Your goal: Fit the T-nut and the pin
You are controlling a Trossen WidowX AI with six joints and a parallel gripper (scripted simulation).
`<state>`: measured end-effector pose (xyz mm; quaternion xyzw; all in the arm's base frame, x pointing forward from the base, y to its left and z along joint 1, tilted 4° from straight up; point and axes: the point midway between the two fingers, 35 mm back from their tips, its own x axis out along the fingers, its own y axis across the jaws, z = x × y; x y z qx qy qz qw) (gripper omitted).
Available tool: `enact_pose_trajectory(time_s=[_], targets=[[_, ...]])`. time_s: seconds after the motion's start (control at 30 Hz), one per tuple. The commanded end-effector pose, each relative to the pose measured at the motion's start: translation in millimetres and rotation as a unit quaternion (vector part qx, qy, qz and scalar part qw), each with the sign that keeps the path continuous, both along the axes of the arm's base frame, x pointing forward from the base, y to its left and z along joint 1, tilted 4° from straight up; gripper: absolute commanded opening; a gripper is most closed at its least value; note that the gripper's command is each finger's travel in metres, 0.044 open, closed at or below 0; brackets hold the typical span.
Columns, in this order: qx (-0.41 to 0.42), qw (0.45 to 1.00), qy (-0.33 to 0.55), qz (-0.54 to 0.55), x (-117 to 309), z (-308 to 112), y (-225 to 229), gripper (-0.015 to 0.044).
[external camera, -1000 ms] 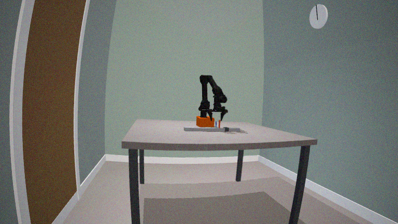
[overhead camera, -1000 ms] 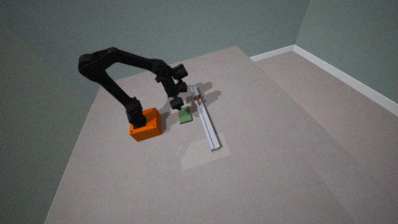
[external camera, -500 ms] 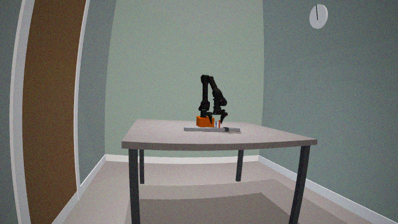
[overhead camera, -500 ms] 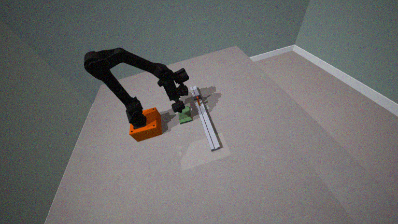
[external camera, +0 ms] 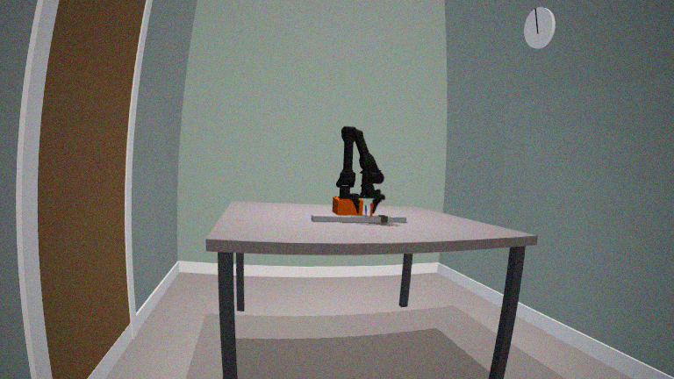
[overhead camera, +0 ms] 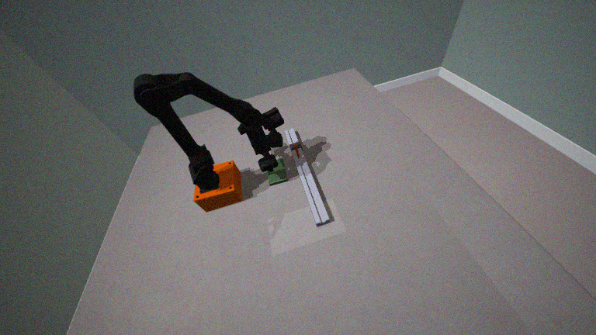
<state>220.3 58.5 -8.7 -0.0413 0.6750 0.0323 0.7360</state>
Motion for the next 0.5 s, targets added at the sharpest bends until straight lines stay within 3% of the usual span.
enact_pose_trajectory(time_s=[0.0, 0.47], targets=[[-0.002, 1.000, 0.001, 0.001, -1.0, -2.2, -0.8, 0.0335], [-0.002, 1.000, 0.001, 0.001, -1.0, -2.2, -0.8, -0.0013]])
